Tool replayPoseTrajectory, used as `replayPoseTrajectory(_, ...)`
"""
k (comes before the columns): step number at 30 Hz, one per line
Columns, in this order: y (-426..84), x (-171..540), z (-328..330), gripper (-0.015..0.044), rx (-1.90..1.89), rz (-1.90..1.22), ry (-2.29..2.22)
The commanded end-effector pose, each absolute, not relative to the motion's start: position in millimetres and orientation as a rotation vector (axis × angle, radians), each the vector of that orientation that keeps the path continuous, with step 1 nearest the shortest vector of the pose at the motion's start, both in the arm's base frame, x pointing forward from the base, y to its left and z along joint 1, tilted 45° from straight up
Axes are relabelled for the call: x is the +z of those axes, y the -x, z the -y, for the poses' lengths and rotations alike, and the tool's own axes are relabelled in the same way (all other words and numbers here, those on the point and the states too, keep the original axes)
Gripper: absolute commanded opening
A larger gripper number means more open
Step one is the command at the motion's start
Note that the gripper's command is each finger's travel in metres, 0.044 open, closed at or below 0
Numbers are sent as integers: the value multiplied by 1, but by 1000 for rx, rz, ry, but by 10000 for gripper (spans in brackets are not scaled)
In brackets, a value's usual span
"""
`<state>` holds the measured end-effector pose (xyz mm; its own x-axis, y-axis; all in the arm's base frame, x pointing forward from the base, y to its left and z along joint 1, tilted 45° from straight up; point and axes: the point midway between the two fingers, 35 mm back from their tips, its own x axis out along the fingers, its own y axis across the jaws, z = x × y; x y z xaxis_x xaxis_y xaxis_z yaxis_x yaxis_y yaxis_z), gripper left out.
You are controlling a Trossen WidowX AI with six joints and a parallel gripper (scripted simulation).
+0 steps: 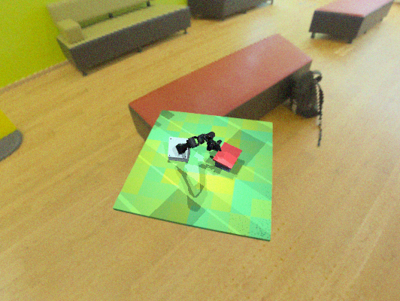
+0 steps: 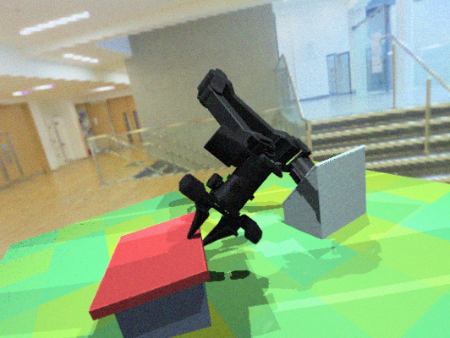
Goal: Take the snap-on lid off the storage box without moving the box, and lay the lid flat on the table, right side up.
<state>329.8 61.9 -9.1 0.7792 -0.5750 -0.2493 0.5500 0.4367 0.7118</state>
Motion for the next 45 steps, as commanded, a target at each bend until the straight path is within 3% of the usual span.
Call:
replayPoseTrajectory(1, -332, -9, -62, 0, -700, 32, -876)
replayPoseTrajectory(45, -333, 12, -81, 0, -697, 32, -879)
